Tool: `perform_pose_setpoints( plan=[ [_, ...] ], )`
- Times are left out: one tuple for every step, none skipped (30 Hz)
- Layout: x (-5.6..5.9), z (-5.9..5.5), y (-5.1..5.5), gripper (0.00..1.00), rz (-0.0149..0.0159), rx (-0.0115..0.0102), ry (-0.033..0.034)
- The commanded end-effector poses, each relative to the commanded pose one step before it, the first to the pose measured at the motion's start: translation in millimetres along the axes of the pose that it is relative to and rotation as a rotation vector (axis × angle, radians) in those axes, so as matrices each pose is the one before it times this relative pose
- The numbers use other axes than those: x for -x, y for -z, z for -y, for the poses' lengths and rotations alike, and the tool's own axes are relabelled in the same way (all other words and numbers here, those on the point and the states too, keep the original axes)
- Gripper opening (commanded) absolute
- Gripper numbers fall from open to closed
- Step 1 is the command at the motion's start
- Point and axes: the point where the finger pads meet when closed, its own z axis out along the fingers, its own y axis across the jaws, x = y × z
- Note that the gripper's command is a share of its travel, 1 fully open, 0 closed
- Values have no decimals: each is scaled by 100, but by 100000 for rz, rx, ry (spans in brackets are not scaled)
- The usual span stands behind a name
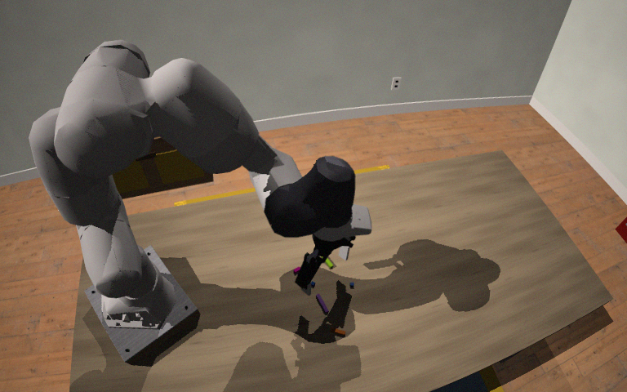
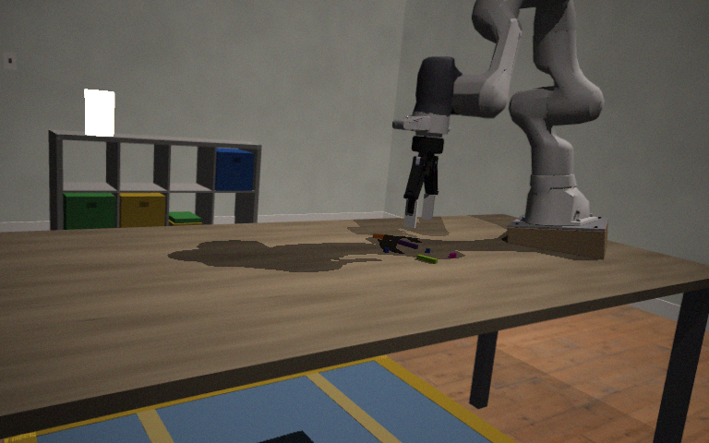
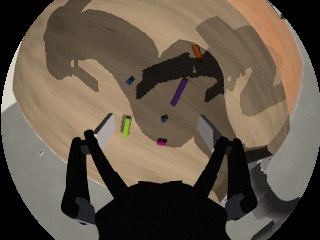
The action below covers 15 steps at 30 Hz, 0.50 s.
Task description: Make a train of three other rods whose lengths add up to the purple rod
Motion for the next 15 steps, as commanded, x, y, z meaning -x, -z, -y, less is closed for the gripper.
perform_pose_setpoints(
  plan=[
    [-456,-85,-72,100,-1197,1055,-16675],
    [-115,17,2,100,-32,12,-1617],
    [-122,20,2,100,-34,12,-1731],
    [-123,22,2,100,-34,12,-1744],
    [-123,24,2,100,-33,12,-1747],
    [-122,26,2,100,-33,11,-1741],
    [-121,28,2,100,-32,11,-1734],
    [-119,29,2,100,-32,10,-1724],
    [-118,31,1,100,-31,10,-1714],
    [-117,32,1,100,-31,9,-1707],
    [-116,34,1,100,-30,9,-1700],
    [-116,35,1,100,-30,8,-1699],
    [-115,37,1,100,-29,8,-1695],
    [-114,39,1,100,-29,8,-1693],
    [-113,40,1,100,-28,7,-1693]
  ],
)
